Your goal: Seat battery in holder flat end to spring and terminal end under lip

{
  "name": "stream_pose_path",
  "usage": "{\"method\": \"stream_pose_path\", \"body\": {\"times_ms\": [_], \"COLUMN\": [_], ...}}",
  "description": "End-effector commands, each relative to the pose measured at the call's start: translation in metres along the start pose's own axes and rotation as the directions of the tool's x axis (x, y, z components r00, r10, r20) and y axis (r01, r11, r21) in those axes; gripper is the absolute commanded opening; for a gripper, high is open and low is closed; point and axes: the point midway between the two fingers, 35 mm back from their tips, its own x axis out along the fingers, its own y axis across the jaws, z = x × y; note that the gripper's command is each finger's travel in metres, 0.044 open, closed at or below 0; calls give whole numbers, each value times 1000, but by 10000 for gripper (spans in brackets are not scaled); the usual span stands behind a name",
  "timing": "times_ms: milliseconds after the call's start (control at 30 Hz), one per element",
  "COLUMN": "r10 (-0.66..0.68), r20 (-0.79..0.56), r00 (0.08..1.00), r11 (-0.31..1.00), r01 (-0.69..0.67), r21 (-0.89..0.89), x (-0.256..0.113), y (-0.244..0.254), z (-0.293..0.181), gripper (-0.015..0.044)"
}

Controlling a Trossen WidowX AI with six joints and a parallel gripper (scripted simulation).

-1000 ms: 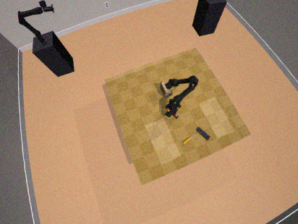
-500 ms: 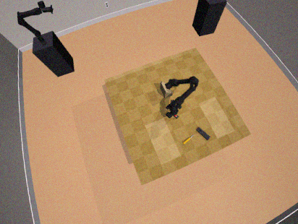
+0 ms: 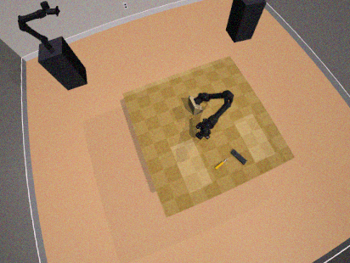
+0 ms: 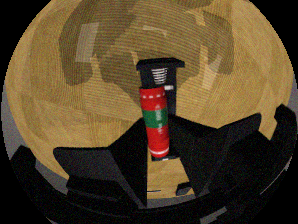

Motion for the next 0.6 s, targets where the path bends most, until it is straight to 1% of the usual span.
{"method": "stream_pose_path", "body": {"times_ms": [0, 567], "r10": [0, 12], "r20": [56, 195], "r00": [998, 981], "r11": [1000, 1000], "r01": [0, -13], "r21": [10, 5], "x": [3, 4], "y": [-1, -6], "z": [6, 4], "gripper": [64, 64]}}
